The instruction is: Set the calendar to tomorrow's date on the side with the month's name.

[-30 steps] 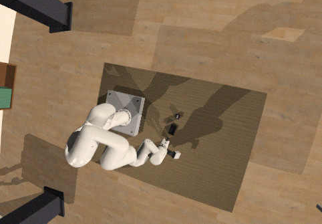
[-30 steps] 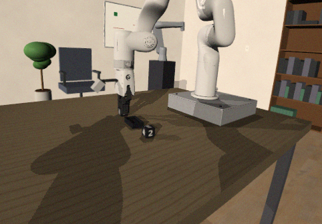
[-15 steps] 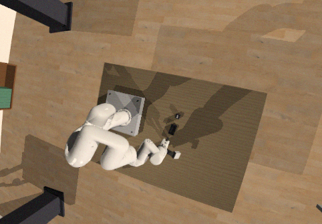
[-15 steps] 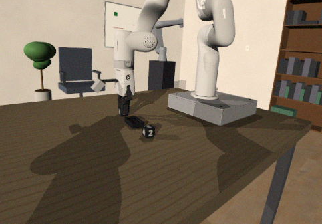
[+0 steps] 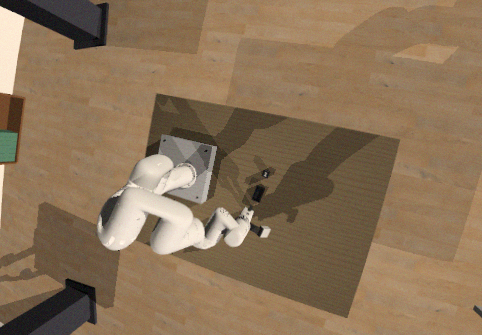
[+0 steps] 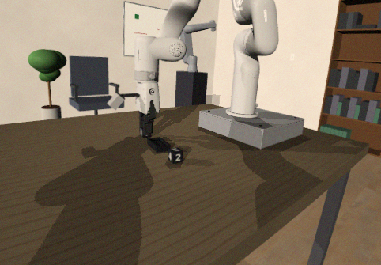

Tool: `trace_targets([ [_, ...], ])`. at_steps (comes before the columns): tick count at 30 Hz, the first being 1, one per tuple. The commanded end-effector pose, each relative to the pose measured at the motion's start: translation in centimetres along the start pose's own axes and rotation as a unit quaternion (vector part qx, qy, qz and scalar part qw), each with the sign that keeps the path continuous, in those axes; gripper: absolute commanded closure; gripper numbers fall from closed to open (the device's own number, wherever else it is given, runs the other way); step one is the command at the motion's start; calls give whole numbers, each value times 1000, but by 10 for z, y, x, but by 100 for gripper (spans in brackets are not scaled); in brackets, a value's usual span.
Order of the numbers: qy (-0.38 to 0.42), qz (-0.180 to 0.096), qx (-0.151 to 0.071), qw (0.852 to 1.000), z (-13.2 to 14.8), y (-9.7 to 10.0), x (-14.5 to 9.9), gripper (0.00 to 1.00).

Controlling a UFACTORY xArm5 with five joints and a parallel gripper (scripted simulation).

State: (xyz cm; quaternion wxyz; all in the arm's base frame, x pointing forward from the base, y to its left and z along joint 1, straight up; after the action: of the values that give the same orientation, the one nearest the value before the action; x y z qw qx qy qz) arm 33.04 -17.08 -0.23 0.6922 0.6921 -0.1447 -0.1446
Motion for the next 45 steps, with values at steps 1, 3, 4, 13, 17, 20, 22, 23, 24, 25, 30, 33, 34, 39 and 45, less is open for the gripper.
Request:
trace_targets([
  [1,0,2,0,1000,0,1,1,69],
  [3,0,2,0,1000,0,1,1,65],
  [4,0,2,0,1000,0,1,1,65],
  [13,0,2,0,1000,0,1,1,53],
  [17,0,2,0,1000,0,1,1,53],
  [20,0,2,0,1000,0,1,1,53],
  [22,0,2,0,1000,0,1,1,53],
  [23,0,2,0,1000,0,1,1,53],
  [24,0,2,0,1000,0,1,1,53],
  [25,0,2,0,1000,0,1,1,53],
  [30,0,2,0,1000,0,8,1,53],
  [33,0,2,0,1000,0,19,1,53],
  [34,0,2,0,1000,0,23,1,53],
  [39,0,2,0,1000,0,39,1,53],
  [45,0,2,0,1000,0,71,1,53],
])
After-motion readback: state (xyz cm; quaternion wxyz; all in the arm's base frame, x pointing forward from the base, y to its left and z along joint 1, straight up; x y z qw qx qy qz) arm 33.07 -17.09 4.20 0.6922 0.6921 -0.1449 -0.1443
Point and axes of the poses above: the point where the finger pads meet when closed, its own y axis back along the fingers, its own z axis across the jaws, x = y × z, the point moved 3 cm from there along y, back along the fingers, and after that the axes turned 5 degrees about -y, right-handed, at the moved point
